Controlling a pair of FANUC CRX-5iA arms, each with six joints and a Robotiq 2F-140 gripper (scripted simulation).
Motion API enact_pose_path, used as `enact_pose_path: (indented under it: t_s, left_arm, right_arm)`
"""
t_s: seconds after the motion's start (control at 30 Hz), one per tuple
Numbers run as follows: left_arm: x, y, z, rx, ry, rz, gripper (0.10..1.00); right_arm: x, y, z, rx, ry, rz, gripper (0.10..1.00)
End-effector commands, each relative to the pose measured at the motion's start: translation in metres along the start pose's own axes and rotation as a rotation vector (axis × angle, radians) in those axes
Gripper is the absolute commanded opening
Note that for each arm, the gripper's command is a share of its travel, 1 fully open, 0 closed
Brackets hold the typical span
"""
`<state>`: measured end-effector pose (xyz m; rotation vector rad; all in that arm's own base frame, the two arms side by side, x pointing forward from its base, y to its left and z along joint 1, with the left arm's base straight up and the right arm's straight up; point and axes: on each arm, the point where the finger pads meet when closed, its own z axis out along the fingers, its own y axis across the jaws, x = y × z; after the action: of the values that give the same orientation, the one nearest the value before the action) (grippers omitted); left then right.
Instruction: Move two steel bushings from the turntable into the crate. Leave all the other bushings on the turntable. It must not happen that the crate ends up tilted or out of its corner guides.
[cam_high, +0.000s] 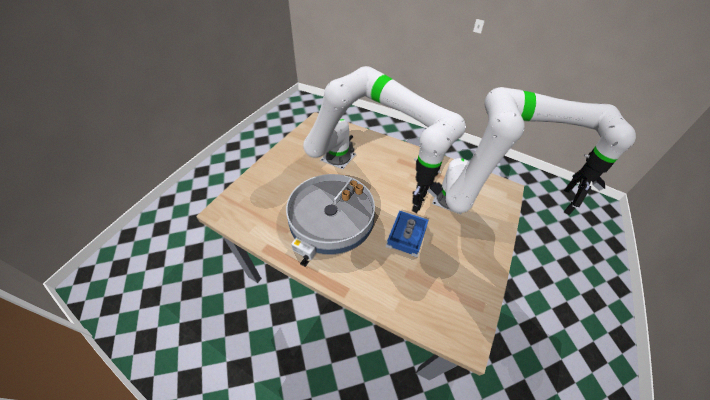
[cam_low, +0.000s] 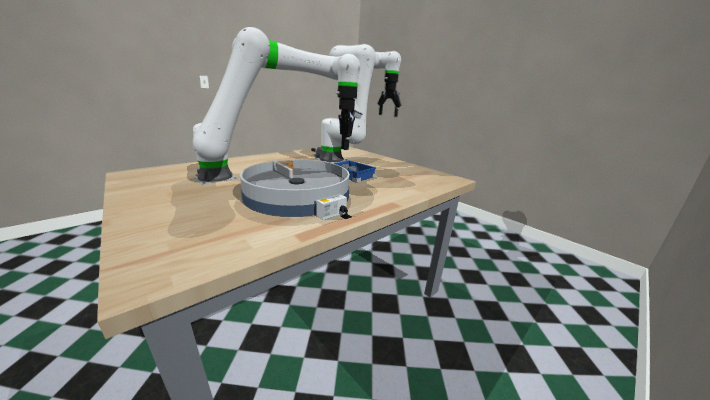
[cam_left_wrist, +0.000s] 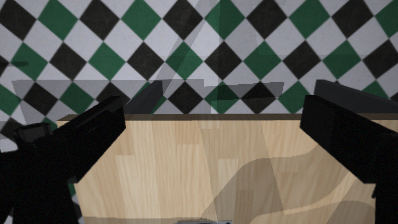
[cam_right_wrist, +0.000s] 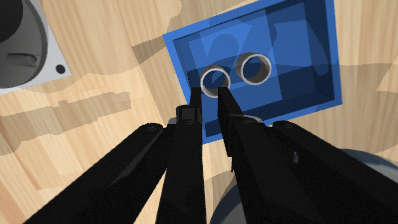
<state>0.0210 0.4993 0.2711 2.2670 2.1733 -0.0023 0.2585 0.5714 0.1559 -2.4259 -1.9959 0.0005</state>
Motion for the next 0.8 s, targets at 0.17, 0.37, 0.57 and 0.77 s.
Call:
enact_pose_path:
  t_s: [0.17, 0.37, 0.57, 0.77]
  left_arm:
    - [0.000, 0.000, -0.001, 0.000, 0.002, 0.000, 1.000]
    - [0.000, 0.000, -0.001, 0.000, 0.002, 0.000, 1.000]
    - [0.000, 0.000, -0.001, 0.000, 0.002, 0.000, 1.000]
    - [0.000, 0.000, -0.001, 0.000, 0.002, 0.000, 1.000]
  right_arm:
    - [0.000, 0.000, -0.034, -0.001, 0.002, 0.000, 1.000]
    - [0.000, 0.000, -0.074, -0.001, 0.002, 0.000, 1.000]
    - [0.000, 0.000, -0.077, -0.001, 0.002, 0.000, 1.000]
    - [0.000, 0.000, -0.077, -0.001, 0.002, 0.000, 1.000]
